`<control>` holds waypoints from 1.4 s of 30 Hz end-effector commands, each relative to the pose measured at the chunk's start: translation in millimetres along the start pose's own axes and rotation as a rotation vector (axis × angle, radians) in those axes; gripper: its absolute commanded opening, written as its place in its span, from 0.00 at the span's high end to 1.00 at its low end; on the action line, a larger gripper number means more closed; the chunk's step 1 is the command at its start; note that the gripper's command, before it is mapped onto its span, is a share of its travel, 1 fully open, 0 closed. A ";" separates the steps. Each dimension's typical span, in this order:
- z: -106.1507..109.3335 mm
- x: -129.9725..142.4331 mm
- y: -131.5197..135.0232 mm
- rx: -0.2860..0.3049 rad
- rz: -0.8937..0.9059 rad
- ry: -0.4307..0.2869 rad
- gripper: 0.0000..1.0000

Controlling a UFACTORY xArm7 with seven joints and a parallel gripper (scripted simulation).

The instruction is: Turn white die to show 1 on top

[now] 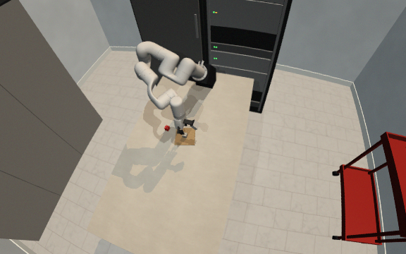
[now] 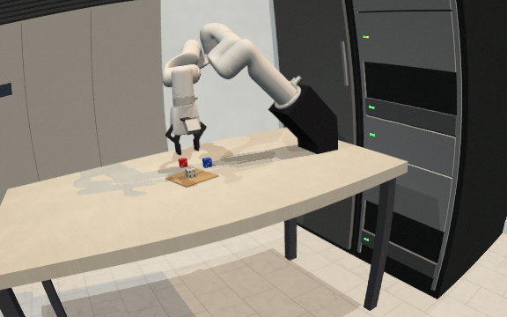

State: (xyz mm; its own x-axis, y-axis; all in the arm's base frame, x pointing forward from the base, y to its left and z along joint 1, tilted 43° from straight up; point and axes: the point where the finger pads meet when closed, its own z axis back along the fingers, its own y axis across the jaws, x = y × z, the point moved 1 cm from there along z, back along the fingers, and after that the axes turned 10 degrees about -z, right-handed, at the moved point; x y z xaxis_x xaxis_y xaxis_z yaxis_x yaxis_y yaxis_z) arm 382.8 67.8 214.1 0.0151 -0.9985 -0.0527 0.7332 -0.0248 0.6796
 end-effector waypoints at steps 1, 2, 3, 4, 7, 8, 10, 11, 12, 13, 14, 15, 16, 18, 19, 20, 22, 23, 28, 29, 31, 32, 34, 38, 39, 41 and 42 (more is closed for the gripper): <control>0.1 -0.2 0.2 0.001 -0.001 -0.004 0.31; 0.1 -0.2 0.2 0.001 -0.001 -0.004 0.31; 0.1 -0.2 0.2 0.001 -0.001 -0.004 0.00; 0.1 -0.2 0.2 0.001 -0.001 -0.004 0.00; 0.1 -0.2 0.2 0.001 -0.001 -0.004 0.00; 0.1 -0.2 0.2 0.001 -0.001 -0.004 0.00; 0.1 -0.2 0.2 0.001 -0.001 -0.004 0.00; 0.1 -0.2 0.2 0.001 -0.001 -0.004 0.00; 0.1 -0.2 0.2 0.001 -0.001 -0.004 0.00; 0.1 -0.2 0.2 0.001 -0.001 -0.004 0.00; 0.1 -0.2 0.2 0.001 -0.001 -0.004 0.00; 0.1 -0.2 0.2 0.001 -0.001 -0.004 0.00; 0.1 -0.2 0.2 0.001 -0.001 -0.004 0.00; 0.1 -0.2 0.2 0.001 -0.001 -0.004 0.00; 0.1 -0.2 0.2 0.001 -0.001 -0.004 0.00; 0.1 -0.2 0.2 0.001 -0.001 -0.004 0.00; 0.9 -0.2 0.2 0.002 -0.001 -0.004 0.00; 1.8 -0.2 0.2 0.002 -0.001 -0.004 0.00; 14.5 -0.3 0.2 0.001 -0.001 -0.004 0.00; 18.7 -0.3 0.2 0.002 -0.001 -0.004 0.00; 28.1 -0.3 0.2 0.002 -0.001 -0.004 0.00; 33.4 -0.3 0.2 0.001 -0.001 -0.004 0.00; 33.4 -0.3 0.2 0.001 -0.001 -0.004 0.00; 56.0 -0.4 0.1 0.002 -0.001 -0.004 0.00; 61.5 -0.5 0.1 0.001 -0.001 -0.004 0.00; 71.8 -0.5 0.1 0.001 -0.001 -0.004 0.00; 76.4 -0.5 0.1 0.001 -0.001 -0.004 0.00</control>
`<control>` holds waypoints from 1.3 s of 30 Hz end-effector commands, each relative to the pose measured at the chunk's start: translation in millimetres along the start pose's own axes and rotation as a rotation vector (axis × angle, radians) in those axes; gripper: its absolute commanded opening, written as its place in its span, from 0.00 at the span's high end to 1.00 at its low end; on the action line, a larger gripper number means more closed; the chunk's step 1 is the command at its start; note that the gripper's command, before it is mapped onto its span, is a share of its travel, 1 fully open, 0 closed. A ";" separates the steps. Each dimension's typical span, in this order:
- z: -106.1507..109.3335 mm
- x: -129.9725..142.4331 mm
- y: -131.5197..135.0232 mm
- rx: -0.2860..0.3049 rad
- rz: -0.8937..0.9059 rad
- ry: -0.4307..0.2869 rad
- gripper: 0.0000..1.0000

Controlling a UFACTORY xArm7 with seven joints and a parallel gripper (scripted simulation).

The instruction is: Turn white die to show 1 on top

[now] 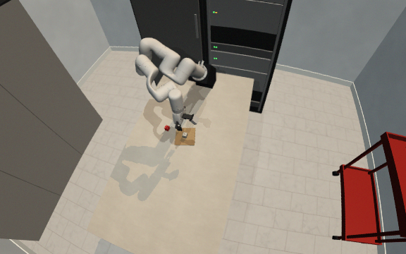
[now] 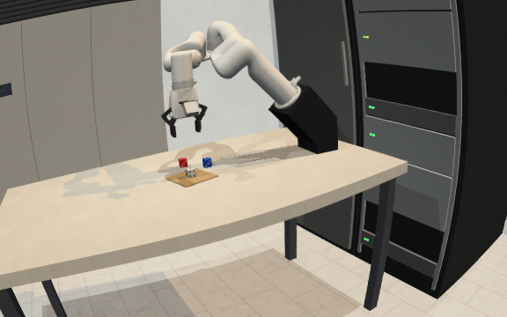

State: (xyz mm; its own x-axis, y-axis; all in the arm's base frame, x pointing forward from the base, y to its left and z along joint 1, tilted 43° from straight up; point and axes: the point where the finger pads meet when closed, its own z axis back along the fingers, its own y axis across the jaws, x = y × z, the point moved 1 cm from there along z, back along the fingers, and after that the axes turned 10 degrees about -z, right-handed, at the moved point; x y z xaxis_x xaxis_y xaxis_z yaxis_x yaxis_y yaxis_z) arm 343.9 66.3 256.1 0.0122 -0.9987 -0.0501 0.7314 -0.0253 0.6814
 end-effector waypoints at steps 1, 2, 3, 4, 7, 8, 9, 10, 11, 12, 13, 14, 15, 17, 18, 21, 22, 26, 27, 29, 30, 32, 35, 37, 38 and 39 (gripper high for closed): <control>23.2 0.8 0.0 -0.001 0.000 0.000 0.00; 26.7 0.8 0.0 -0.001 0.000 0.000 0.00; 29.5 0.8 0.0 -0.001 0.000 0.000 0.00; 31.8 0.8 0.0 -0.001 0.000 0.000 0.00; 35.1 0.8 0.0 -0.001 0.000 0.000 0.00; 35.1 0.8 0.0 -0.001 0.000 0.000 0.00; 35.1 0.8 0.0 -0.001 0.000 0.000 0.00; 35.4 0.8 0.0 -0.001 0.000 0.000 0.00; 35.4 0.8 0.0 -0.001 0.000 0.000 0.00; 35.4 0.8 0.0 -0.001 0.000 0.000 0.00; 35.4 0.8 0.0 -0.001 0.000 0.000 0.00; 35.4 0.8 0.0 -0.001 0.000 0.000 0.00; 35.4 0.8 0.0 -0.001 0.000 0.000 0.00; 35.4 0.8 0.0 -0.001 0.000 0.000 0.00; 35.4 0.8 0.0 -0.001 0.000 0.000 0.00; 35.4 0.8 0.0 -0.001 0.000 0.000 0.00; 35.4 0.8 0.0 -0.001 0.000 0.000 0.00; 35.4 0.8 0.0 -0.001 0.000 0.000 0.00; 35.4 0.8 0.0 -0.001 0.000 0.000 0.00; 35.4 0.8 0.0 -0.001 0.000 0.000 0.00; 35.4 0.8 0.0 -0.001 0.000 0.000 0.00; 35.4 0.8 0.0 -0.001 0.000 0.000 0.00; 35.4 0.8 0.0 -0.001 0.000 0.000 0.00; 35.4 0.8 0.0 -0.001 0.000 0.000 0.00; 35.4 0.8 0.0 -0.001 0.000 0.000 0.00; 35.4 0.8 0.0 -0.001 0.000 0.000 0.00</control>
